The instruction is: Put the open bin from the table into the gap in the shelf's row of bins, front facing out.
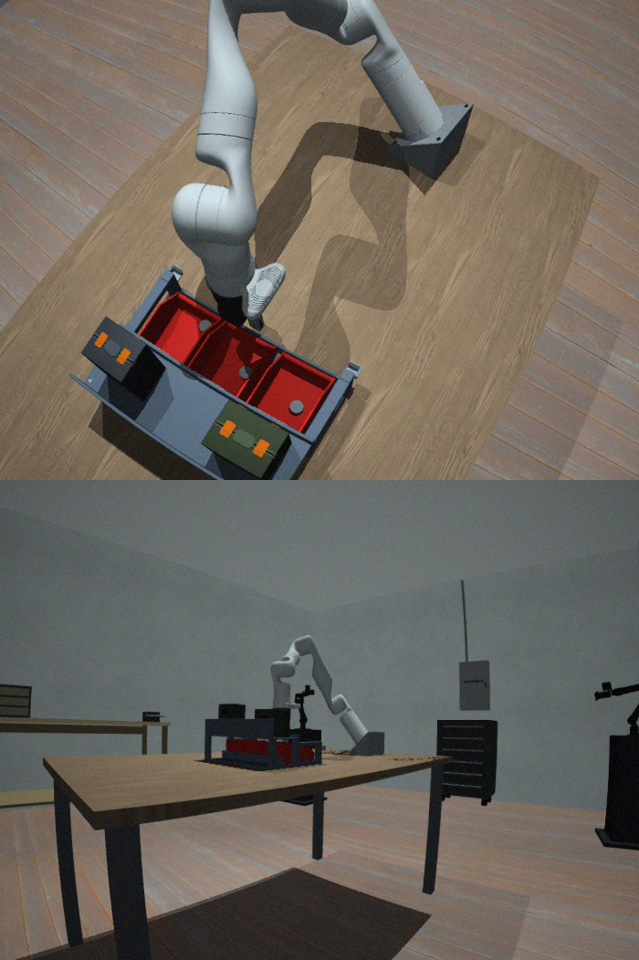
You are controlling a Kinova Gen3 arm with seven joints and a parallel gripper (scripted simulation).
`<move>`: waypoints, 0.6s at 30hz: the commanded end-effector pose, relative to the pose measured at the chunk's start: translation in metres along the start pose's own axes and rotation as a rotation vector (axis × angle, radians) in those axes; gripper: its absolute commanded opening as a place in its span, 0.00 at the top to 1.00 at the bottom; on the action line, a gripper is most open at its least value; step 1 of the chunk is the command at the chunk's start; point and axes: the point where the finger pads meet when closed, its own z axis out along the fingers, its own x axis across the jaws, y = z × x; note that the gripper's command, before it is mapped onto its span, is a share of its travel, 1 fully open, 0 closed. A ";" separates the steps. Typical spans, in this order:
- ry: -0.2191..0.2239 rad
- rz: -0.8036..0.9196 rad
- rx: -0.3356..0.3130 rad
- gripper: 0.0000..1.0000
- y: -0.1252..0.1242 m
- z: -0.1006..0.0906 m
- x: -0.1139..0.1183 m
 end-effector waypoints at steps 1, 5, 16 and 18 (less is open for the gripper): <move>0.007 -0.001 0.002 1.00 -0.001 -0.007 -0.002; 0.007 -0.001 0.003 1.00 -0.001 -0.011 -0.006; 0.007 -0.001 0.003 1.00 -0.001 -0.013 -0.007; 0.007 -0.001 0.003 1.00 -0.001 -0.014 -0.007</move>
